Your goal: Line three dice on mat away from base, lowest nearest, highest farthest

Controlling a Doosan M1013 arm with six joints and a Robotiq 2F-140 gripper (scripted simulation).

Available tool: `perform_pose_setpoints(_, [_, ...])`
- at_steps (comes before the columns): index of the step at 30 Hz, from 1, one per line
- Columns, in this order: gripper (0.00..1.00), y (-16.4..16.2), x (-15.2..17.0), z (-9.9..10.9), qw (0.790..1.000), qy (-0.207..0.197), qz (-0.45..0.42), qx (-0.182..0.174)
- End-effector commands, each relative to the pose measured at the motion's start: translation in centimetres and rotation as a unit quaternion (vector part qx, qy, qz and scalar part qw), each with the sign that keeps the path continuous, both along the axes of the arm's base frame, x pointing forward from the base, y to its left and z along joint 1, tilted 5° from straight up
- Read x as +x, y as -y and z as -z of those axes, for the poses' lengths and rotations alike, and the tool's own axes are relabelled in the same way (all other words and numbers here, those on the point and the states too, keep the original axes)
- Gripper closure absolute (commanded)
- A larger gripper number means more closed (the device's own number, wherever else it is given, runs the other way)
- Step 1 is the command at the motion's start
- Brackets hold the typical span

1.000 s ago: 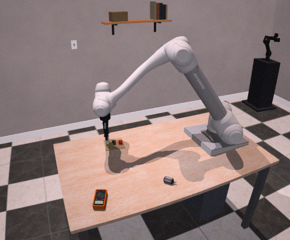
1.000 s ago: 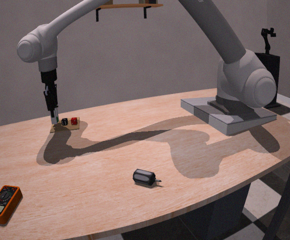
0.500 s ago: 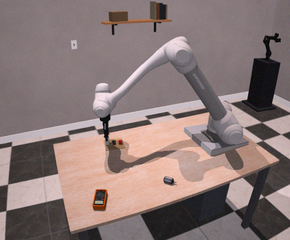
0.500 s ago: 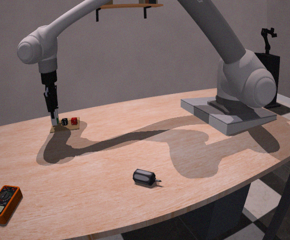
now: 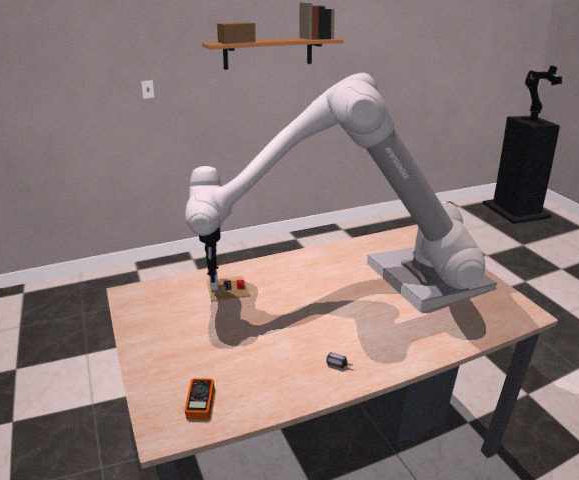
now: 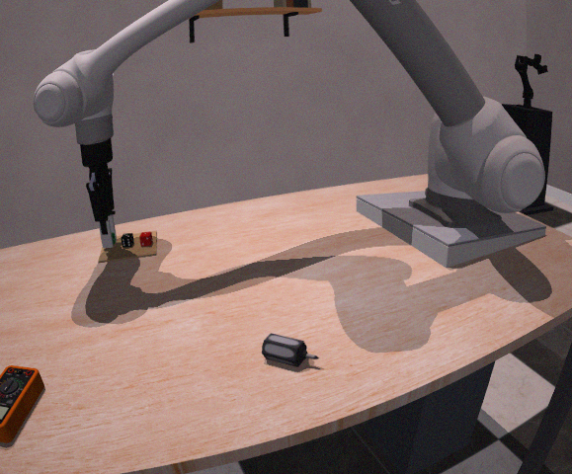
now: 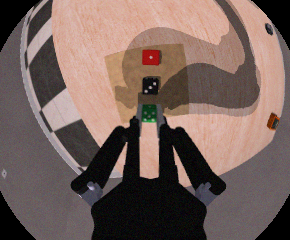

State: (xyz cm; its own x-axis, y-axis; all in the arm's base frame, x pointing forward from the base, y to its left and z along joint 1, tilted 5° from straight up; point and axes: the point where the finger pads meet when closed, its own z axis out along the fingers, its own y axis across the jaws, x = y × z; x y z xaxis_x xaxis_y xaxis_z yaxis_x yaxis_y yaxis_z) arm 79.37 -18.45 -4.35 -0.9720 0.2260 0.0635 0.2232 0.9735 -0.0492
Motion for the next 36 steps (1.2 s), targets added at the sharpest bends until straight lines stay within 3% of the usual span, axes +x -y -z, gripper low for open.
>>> perform_pose_setpoints(1, [0.79,0.0,0.06,-0.11,1.0,0.001,0.0,0.0])
perform_pose_setpoints(36, [0.79,0.01,0.03,0.27,1.0,0.001,0.0,0.0])
